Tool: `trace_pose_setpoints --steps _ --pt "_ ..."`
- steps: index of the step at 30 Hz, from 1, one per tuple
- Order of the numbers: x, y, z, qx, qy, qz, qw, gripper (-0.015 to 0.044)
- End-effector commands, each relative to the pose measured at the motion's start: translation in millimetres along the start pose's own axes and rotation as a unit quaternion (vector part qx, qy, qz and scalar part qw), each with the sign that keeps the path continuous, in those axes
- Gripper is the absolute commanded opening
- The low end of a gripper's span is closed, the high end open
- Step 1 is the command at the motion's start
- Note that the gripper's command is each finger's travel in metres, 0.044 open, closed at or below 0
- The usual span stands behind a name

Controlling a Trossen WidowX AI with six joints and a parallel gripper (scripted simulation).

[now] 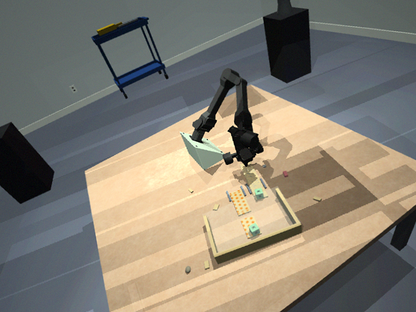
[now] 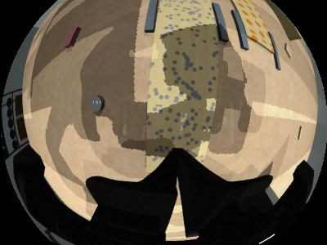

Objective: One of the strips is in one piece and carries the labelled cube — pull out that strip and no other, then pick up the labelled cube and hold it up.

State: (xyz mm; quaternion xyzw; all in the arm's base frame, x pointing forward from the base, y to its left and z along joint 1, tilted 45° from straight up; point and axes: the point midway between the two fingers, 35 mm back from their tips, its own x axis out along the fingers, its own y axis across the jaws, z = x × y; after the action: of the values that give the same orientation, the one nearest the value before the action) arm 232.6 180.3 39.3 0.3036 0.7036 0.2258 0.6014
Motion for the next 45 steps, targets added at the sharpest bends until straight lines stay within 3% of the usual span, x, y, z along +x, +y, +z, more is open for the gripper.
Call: trace_pose_setpoints --steps 1,36,41,45 --pt "6 -3 -13 0.005 0.014 -0.005 1.000 0.0000" --pt "6 -3 -20 0.005 0.014 -0.005 1.000 0.0000" --pt "-39 0 -10 0.004 0.012 -0.006 1.000 0.0000" --pt "-41 0 -11 0.005 0.013 -0.006 1.000 0.0000"
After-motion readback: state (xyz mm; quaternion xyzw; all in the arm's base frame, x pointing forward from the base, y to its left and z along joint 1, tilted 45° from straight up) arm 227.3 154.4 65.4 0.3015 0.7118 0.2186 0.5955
